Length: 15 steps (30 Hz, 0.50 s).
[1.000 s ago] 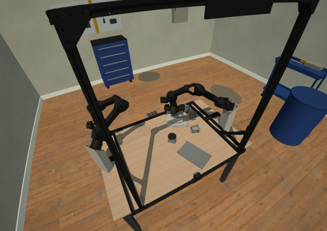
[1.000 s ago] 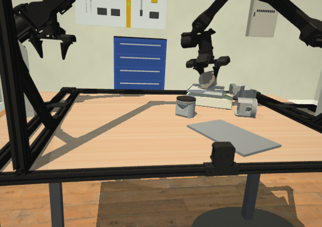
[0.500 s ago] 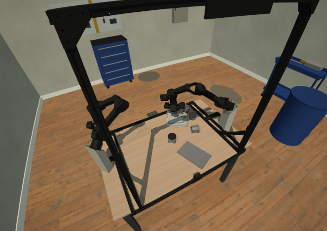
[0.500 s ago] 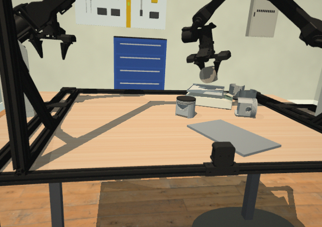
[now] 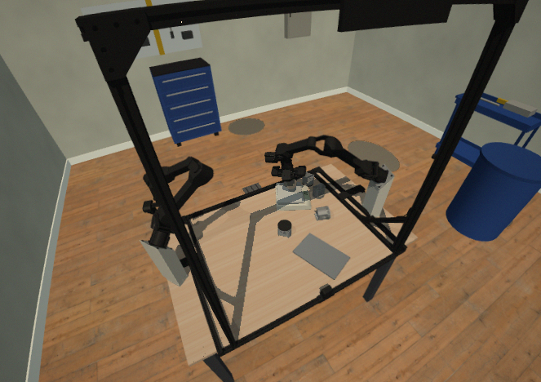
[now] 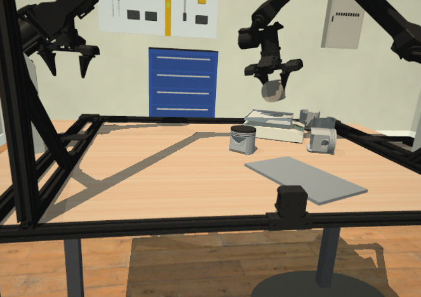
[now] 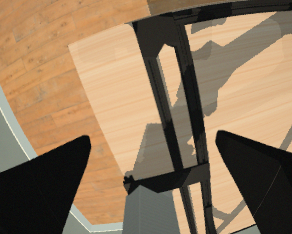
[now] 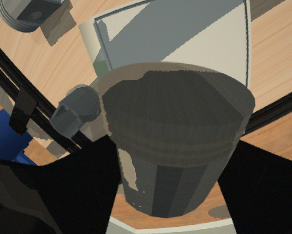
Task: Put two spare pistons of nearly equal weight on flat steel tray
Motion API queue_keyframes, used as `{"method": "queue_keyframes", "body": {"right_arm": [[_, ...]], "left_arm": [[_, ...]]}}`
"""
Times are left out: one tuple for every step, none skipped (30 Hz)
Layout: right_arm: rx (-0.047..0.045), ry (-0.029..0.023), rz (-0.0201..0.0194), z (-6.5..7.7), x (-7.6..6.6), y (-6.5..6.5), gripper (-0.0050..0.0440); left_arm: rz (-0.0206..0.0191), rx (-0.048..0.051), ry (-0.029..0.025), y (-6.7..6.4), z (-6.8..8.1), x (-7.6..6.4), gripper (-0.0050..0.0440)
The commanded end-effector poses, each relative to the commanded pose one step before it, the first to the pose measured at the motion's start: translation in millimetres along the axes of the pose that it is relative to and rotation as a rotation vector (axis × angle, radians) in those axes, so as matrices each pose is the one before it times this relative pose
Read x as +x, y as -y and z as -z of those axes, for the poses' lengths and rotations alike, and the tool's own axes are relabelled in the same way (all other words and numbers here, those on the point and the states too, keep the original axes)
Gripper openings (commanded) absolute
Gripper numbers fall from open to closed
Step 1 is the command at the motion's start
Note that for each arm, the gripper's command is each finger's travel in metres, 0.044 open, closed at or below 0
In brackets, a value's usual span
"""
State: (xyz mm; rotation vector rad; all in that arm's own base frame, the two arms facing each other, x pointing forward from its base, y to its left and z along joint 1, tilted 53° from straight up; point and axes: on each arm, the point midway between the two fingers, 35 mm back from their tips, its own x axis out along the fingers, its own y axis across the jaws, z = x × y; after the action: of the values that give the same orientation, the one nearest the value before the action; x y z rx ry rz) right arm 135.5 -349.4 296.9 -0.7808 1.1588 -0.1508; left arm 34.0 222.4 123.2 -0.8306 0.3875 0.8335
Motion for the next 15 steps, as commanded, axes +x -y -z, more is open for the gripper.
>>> {"method": "queue_keyframes", "body": {"right_arm": [[-0.00979,-0.00218,0.0291,-0.29,-16.25,2.55,0.0158],[0.0,0.0,0.0,0.0,0.0,0.0,0.0158],[-0.00018,0.0005,0.00113,0.21,-2.2,-0.06,0.0158],[-0.00016,0.00045,0.00102,-0.12,-0.52,0.15,0.0158],[-0.00014,0.00041,0.00092,-0.1,-0.47,0.14,0.0158],[-0.00013,0.00037,0.00082,-0.09,-0.42,0.12,0.0158],[-0.00012,0.00033,0.00074,-0.08,-0.38,0.11,0.0158],[-0.0001,0.0003,0.00067,-0.08,-0.34,0.1,0.0158],[-0.00009,0.00027,0.0006,-0.07,-0.31,0.09,0.0158],[-0.00008,0.00024,0.00054,-0.06,-0.28,0.08,0.0158],[-0.00008,0.00022,0.00049,-0.06,-0.25,0.07,0.0158],[-0.00007,0.0002,0.00044,-0.05,-0.22,0.07,0.0158],[-0.00006,0.00018,0.00039,-0.05,-0.2,0.06,0.0158],[-0.00099,0.00023,0.00252,-0.18,-1.12,0.3,0.0158],[-0.00096,0.00022,0.00239,-0.18,-1.06,0.29,0.0158]], "left_arm": [[0.00162,0.00021,0.00049,0.26,-0.05,-0.01,0.044],[0.0,0.0,0.0,0.0,0.0,0.0,0.044],[0.0,0.0,0.0,0.0,0.0,0.0,0.044],[0.0,0.0,0.0,0.0,0.0,0.0,0.044],[0.0,0.0,0.0,0.0,0.0,0.0,0.044],[0.0,0.0,0.0,0.0,0.0,0.0,0.044],[0.0,0.0,0.0,0.0,0.0,0.0,0.044],[0.0,0.0,0.0,0.0,0.0,0.0,0.044],[0.0,0.0,0.0,0.0,0.0,0.0,0.044],[0.0,0.0,0.0,0.0,0.0,0.0,0.044],[0.0,0.0,0.0,0.0,0.0,0.0,0.044],[0.0,0.0,0.0,0.0,0.0,0.0,0.044],[0.0,0.0,0.0,0.0,0.0,0.0,0.044],[0.0,0.0,0.0,0.0,0.0,0.0,0.044],[0.0,0.0,0.0,0.0,0.0,0.0,0.044]]}}
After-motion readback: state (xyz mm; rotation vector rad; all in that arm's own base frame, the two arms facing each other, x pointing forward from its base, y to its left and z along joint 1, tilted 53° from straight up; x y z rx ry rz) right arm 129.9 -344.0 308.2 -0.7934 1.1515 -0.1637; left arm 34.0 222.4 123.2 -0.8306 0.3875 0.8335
